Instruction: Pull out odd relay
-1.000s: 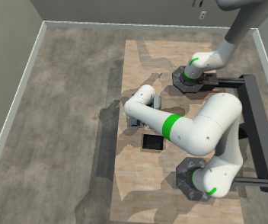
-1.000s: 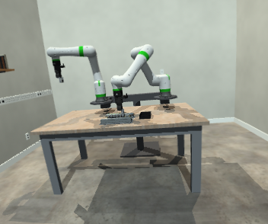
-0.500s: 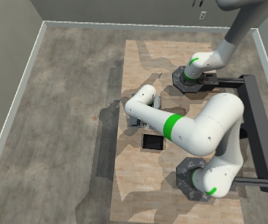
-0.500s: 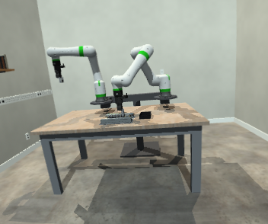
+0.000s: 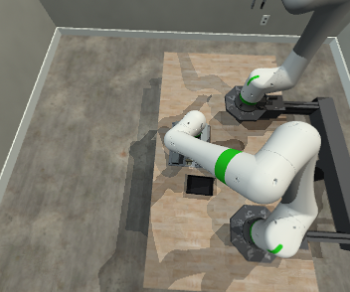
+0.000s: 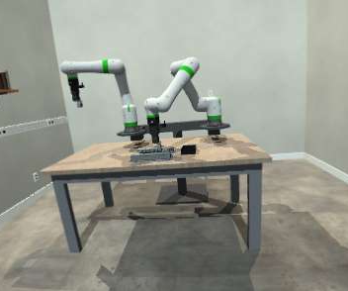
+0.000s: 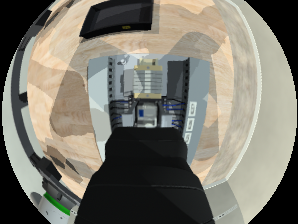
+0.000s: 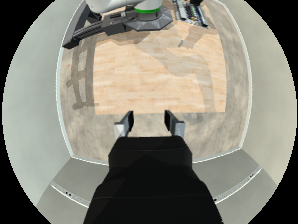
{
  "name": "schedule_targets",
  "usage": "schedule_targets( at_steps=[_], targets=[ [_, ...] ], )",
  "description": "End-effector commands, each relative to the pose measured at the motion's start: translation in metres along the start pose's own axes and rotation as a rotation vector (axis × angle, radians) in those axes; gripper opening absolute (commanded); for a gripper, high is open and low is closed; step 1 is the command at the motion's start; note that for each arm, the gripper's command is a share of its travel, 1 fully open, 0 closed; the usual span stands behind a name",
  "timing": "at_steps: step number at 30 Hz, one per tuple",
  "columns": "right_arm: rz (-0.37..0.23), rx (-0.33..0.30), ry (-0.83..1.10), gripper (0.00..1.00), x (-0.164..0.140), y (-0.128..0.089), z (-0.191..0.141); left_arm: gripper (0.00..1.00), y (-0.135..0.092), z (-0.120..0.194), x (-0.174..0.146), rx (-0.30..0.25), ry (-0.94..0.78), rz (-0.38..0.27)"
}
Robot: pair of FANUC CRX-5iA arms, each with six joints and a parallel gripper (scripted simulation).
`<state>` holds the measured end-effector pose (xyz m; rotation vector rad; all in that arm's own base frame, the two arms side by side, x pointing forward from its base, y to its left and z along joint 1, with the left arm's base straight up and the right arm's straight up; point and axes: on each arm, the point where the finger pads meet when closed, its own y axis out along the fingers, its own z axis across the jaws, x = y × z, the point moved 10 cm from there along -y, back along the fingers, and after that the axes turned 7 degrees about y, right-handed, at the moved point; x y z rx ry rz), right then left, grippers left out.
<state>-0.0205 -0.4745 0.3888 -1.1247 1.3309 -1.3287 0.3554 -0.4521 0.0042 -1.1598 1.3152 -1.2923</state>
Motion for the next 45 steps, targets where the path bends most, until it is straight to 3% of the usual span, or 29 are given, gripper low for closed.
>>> schedule_targets(
  at_steps=[1, 45],
  targets=[
    [-0.002, 0.000, 0.000, 1.00, 0.0001, -0.0009, -0.0001, 0.00, -0.0011, -0.0010, 0.0006, 0.013, 0.000, 0.000],
    [-0.002, 0.000, 0.000, 1.00, 0.0001, -0.0009, -0.0001, 0.00, -0.0011, -0.0089, 0.0016, 0.073, 0.000, 0.007]
  ],
)
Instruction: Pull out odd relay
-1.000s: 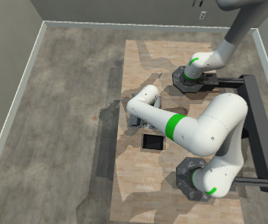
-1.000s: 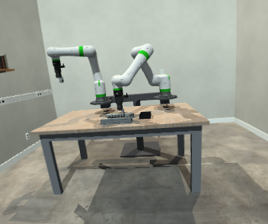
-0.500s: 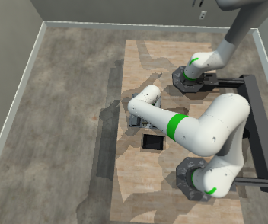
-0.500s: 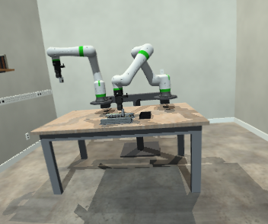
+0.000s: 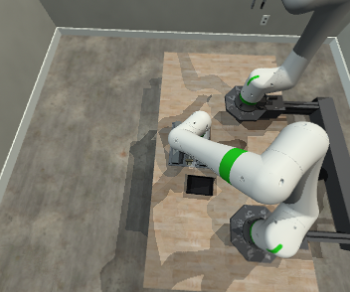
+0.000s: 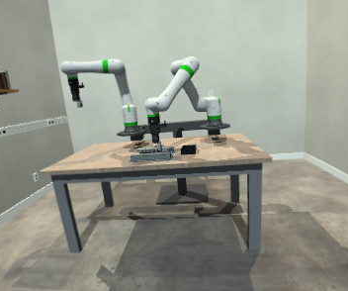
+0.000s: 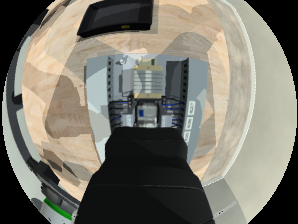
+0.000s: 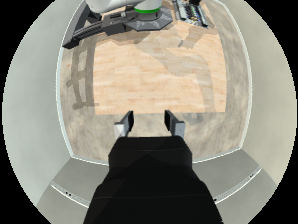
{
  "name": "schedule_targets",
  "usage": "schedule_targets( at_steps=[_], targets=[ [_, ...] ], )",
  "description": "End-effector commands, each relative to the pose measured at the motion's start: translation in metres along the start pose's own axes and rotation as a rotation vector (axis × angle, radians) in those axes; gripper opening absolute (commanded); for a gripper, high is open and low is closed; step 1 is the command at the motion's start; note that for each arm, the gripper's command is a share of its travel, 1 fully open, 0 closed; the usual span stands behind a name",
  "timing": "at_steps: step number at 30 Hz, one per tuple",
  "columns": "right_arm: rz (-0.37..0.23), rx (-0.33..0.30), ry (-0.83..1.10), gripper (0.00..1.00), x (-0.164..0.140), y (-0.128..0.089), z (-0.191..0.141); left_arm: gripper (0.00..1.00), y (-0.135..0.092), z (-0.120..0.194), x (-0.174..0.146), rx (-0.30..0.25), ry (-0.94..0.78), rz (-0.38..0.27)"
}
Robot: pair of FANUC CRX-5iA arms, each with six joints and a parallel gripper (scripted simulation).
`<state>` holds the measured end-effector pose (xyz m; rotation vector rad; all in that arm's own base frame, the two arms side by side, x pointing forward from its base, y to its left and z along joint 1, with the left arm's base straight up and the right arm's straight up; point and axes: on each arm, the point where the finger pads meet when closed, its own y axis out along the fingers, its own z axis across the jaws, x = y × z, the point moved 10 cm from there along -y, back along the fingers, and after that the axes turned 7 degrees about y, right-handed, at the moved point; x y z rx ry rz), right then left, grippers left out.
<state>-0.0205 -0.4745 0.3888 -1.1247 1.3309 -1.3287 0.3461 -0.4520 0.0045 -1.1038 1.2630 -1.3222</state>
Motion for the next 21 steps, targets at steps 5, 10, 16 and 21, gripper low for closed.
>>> schedule_targets(
  at_steps=[5, 10, 16, 21],
  targets=[
    [-0.002, 0.000, 0.000, 1.00, 0.0001, -0.0009, -0.0001, 0.00, -0.0010, -0.0010, 0.0006, 0.013, 0.000, 0.000],
    [-0.002, 0.000, 0.000, 1.00, 0.0001, -0.0009, -0.0001, 0.00, -0.0011, -0.0027, 0.0009, 0.026, 0.000, 0.002],
    [-0.002, 0.000, 0.000, 1.00, 0.0001, -0.0009, -0.0001, 0.00, -0.0011, -0.0029, 0.0009, 0.028, 0.000, 0.002],
    [-0.002, 0.000, 0.000, 1.00, 0.0001, -0.0009, -0.0001, 0.00, -0.0016, 0.0010, 0.0004, -0.011, 0.000, -0.003]
  ],
)
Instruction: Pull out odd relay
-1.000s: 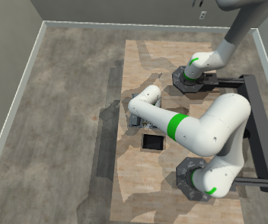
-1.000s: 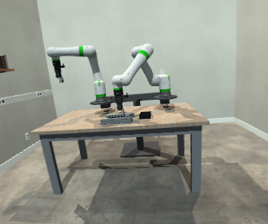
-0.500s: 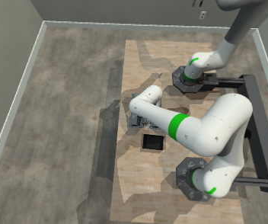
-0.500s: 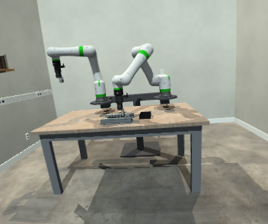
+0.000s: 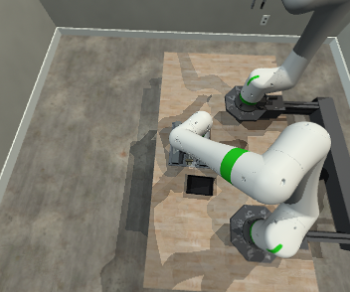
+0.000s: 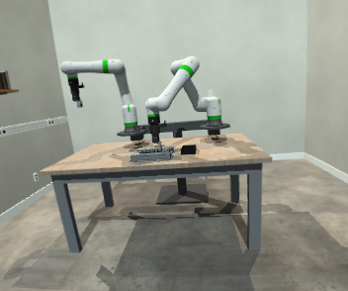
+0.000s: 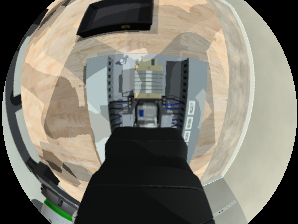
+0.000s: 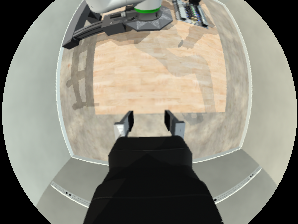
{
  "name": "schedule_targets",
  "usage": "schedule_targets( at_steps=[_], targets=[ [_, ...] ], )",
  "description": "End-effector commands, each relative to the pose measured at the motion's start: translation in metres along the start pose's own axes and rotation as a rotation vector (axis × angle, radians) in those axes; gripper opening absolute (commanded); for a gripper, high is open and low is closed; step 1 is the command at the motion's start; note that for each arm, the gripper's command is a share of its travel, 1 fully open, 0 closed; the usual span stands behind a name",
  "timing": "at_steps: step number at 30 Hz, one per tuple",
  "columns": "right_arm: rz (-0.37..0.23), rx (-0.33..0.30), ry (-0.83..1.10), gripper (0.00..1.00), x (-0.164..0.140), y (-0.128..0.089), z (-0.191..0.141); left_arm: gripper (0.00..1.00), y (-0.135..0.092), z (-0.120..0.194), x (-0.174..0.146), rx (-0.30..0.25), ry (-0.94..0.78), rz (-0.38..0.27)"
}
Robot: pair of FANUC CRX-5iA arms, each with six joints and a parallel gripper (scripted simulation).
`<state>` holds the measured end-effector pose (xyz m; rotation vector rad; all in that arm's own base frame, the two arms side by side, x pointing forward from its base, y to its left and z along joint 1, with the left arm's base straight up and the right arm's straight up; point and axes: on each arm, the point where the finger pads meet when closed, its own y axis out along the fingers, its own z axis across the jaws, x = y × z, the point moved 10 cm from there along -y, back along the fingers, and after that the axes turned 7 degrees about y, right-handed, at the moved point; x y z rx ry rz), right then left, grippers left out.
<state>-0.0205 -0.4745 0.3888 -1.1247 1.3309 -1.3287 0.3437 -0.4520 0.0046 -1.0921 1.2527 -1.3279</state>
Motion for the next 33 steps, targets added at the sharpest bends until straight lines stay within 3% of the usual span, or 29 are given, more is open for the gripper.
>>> schedule_targets(
  at_steps=[1, 5, 33],
  targets=[
    [-0.002, 0.000, 0.000, 1.00, 0.0001, -0.0009, -0.0001, 0.00, -0.0014, 0.0047, 0.0000, -0.038, -0.001, -0.006],
    [-0.002, 0.000, 0.000, 1.00, 0.0001, -0.0009, -0.0001, 0.00, -0.0016, 0.0077, -0.0004, -0.067, -0.001, -0.010],
    [-0.002, 0.000, 0.000, 1.00, 0.0001, -0.0009, -0.0001, 0.00, -0.0047, 0.0080, -0.0004, -0.067, -0.001, -0.010]
  ],
)
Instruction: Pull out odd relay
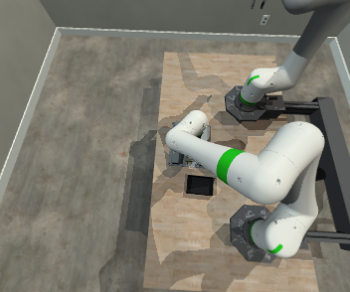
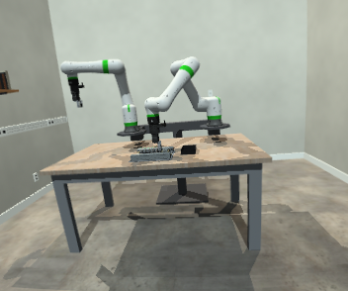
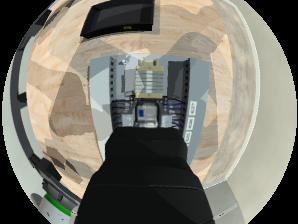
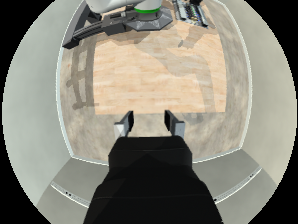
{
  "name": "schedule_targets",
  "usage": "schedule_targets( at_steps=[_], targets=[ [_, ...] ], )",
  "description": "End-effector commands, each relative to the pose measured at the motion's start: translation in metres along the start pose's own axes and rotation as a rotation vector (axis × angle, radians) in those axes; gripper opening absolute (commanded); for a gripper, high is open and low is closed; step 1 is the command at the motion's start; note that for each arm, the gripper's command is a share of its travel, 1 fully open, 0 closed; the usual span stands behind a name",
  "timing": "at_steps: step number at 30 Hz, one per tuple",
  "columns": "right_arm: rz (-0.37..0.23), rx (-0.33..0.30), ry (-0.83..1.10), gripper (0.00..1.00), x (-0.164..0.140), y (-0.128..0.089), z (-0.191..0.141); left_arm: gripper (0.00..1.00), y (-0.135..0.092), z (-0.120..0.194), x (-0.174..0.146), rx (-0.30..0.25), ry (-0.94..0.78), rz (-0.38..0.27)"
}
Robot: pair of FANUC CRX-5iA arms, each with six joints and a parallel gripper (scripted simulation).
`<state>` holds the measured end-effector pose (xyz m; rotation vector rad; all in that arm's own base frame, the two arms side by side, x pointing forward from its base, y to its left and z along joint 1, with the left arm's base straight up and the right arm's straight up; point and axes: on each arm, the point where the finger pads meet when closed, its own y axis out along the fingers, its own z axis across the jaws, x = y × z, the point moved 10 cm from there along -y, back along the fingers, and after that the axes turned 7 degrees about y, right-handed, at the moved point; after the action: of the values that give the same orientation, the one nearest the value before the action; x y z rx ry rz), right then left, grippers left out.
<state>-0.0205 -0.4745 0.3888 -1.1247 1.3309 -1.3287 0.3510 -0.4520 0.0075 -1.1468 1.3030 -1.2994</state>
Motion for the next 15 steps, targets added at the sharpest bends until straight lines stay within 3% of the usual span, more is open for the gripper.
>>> schedule_targets(
  at_steps=[1, 15],
  targets=[
    [-0.002, 0.000, 0.000, 1.00, 0.000, -0.001, 0.000, 0.00, -0.003, 0.001, 0.000, 0.001, 0.000, -0.002],
    [-0.002, 0.000, 0.000, 1.00, 0.000, -0.001, 0.000, 0.00, -0.015, 0.001, 0.000, 0.001, 0.000, -0.002]
  ],
)
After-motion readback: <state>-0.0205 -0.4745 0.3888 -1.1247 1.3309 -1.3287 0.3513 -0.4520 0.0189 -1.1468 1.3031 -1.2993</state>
